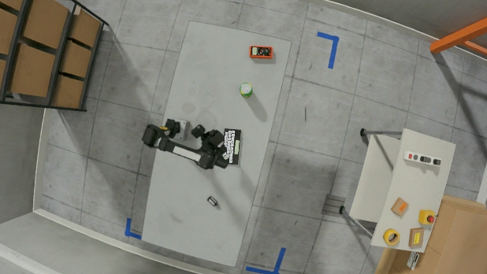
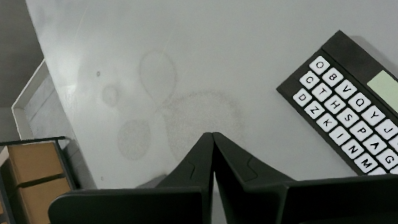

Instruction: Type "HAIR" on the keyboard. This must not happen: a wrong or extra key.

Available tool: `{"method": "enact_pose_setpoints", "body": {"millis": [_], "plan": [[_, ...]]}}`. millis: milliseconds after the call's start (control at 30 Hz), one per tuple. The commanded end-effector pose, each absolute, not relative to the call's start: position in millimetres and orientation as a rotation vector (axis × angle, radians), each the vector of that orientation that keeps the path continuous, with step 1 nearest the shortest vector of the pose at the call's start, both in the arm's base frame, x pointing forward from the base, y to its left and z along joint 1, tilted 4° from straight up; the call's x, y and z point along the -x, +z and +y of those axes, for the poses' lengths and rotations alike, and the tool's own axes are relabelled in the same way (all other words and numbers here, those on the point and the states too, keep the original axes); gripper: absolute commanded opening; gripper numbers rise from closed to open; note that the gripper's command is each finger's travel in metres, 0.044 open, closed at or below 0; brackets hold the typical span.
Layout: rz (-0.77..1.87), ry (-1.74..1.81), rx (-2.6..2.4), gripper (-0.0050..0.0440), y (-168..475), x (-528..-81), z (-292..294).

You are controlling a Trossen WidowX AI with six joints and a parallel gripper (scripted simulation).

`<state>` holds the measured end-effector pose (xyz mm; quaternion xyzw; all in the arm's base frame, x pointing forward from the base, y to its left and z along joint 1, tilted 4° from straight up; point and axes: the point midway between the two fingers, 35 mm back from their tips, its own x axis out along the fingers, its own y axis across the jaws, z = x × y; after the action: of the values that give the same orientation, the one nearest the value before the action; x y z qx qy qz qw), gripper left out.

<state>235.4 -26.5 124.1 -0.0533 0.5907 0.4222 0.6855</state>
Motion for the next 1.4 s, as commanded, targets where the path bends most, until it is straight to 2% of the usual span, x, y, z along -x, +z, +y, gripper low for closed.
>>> {"method": "enact_pose_setpoints", "body": {"millis": [0,600,733,933,1100,1267,1367], "plan": [[1.31,0.938,0.134,0.0,128.1,-237.0,-27.1],[1.353,0.924,0.115,0.0,118.9,-236.7,-26.2],[1.513,0.74,0.086,-0.0002,86.8,-250.0,-27.0],[1.619,0.482,0.091,-0.0004,51.5,-269.4,-31.1],[1.643,0.343,0.08,-0.0013,37.0,-278.6,-32.3],[1.633,0.046,0.035,-0.005,11.1,-298.3,-34.7],[1.61,-0.075,-0.001,-0.005,2.6,-305.5,-35.0]]}}
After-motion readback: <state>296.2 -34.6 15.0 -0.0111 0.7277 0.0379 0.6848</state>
